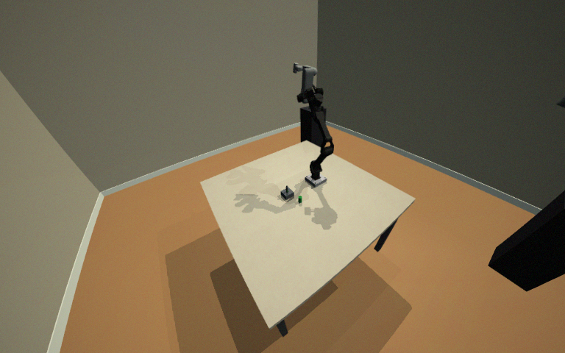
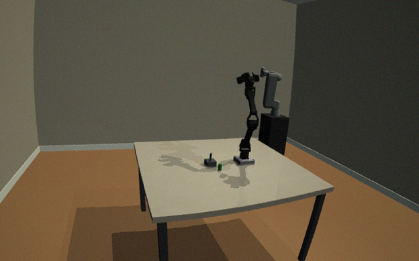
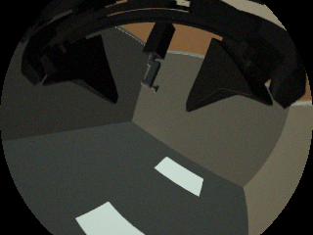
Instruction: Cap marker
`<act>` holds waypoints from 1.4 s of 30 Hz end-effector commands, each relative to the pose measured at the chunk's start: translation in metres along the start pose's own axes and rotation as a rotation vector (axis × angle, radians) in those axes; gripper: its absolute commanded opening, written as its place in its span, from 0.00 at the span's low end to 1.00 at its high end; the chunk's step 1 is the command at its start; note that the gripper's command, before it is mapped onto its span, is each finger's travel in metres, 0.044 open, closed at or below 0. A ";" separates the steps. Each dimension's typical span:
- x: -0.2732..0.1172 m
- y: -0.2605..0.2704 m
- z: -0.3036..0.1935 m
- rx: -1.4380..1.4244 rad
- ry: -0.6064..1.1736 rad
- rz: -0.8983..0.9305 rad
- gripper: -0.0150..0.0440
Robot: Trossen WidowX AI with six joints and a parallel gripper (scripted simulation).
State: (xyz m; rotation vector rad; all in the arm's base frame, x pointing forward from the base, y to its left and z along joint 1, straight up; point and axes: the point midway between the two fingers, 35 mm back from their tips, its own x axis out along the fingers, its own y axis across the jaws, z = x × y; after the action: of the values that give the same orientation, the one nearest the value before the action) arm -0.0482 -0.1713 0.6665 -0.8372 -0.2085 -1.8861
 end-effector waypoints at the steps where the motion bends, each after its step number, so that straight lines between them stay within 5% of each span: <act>1: 0.000 0.002 0.000 0.007 -0.001 0.007 0.89; 6: 0.008 0.048 -0.021 0.192 0.043 0.176 0.67; 20: -0.035 0.230 -0.081 0.759 0.513 0.647 0.66; 31: -0.151 0.339 -0.079 0.953 0.933 0.974 0.66; 42: -0.331 0.398 -0.069 0.903 1.548 1.191 0.66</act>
State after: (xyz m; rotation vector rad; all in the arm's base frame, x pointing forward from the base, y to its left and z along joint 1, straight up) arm 0.3253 -0.1806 0.3481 0.9417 0.2282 -0.7060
